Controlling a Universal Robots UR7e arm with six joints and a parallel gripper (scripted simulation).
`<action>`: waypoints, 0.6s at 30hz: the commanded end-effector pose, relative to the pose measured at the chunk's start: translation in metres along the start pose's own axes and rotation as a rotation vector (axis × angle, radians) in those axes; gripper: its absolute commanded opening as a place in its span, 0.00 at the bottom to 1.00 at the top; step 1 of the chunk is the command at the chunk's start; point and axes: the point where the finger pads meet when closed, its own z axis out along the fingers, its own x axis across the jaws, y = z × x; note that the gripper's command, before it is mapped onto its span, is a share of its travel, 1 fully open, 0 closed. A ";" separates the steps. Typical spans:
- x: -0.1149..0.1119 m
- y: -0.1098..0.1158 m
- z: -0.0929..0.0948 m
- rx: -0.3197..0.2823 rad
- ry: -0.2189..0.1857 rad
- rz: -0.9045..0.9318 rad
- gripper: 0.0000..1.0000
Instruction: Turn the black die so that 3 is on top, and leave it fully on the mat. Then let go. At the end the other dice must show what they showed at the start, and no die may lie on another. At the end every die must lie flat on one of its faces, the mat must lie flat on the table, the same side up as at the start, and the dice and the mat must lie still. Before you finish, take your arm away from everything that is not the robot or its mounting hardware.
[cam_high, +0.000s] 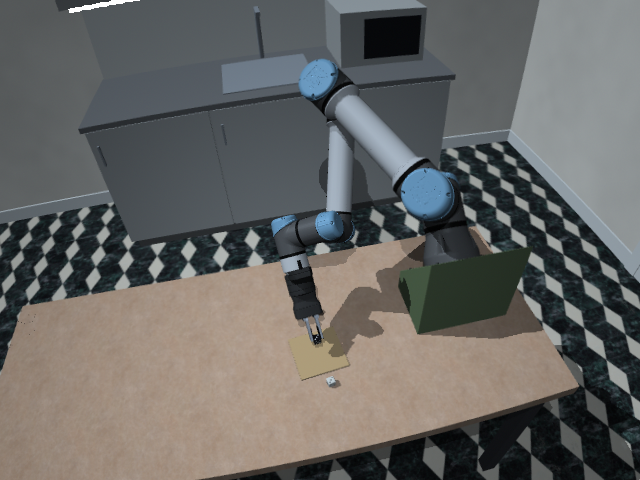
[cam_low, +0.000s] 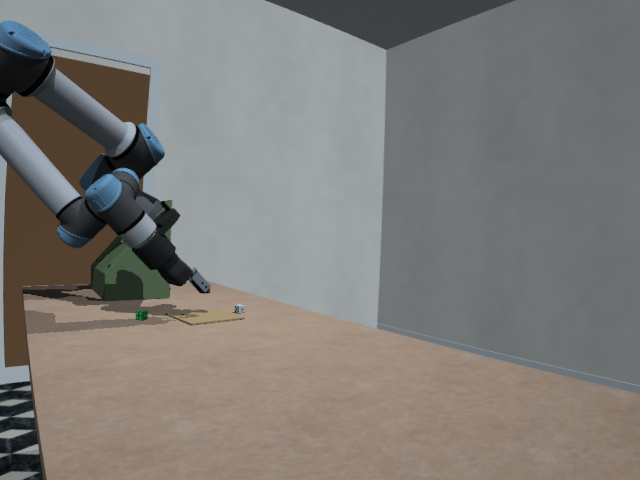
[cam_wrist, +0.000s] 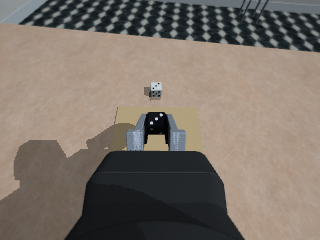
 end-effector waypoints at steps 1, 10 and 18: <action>0.000 0.004 0.004 0.000 0.001 -0.001 0.40; 0.000 0.016 0.016 0.000 0.001 -0.001 0.40; 0.000 0.023 0.023 0.000 0.001 -0.001 0.40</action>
